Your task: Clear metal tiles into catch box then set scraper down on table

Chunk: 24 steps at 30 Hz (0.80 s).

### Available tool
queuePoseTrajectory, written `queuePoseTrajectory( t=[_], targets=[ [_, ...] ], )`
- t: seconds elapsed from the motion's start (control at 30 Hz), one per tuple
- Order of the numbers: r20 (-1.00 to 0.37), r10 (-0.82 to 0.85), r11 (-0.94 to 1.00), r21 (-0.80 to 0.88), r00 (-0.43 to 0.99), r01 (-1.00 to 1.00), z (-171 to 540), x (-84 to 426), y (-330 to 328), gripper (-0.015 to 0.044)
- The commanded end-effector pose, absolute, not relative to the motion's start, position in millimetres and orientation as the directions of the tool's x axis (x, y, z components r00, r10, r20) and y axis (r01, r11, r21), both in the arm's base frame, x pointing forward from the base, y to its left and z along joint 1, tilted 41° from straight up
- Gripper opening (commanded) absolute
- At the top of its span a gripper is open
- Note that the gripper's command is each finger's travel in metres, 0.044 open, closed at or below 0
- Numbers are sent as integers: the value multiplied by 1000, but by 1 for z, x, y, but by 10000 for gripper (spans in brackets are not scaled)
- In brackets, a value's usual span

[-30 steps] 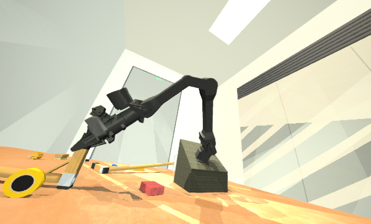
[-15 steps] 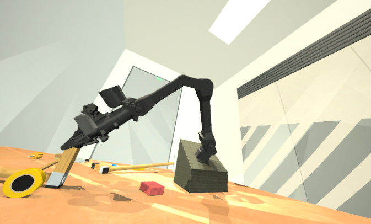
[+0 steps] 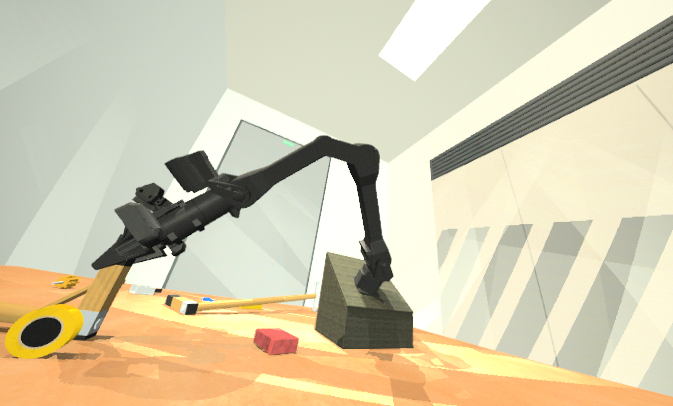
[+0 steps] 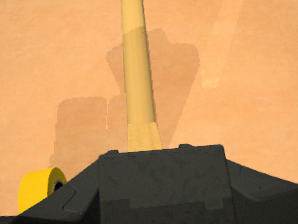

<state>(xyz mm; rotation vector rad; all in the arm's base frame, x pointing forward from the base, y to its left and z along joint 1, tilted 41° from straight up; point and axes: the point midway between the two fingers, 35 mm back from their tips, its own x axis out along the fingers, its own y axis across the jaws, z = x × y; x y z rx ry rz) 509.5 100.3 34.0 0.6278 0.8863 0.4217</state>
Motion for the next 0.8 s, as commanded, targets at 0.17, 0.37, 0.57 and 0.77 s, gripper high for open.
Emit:
queuePoseTrajectory(
  t=[0.17,0.37,0.57,0.77],
  targets=[
    [-580,581,745,662,571,-85,34,517,101,0],
    [-580,581,745,662,571,-85,34,517,101,0],
    [-580,581,745,662,571,-85,34,517,101,0],
    [-579,580,745,662,573,-85,34,518,101,0]
  ],
)
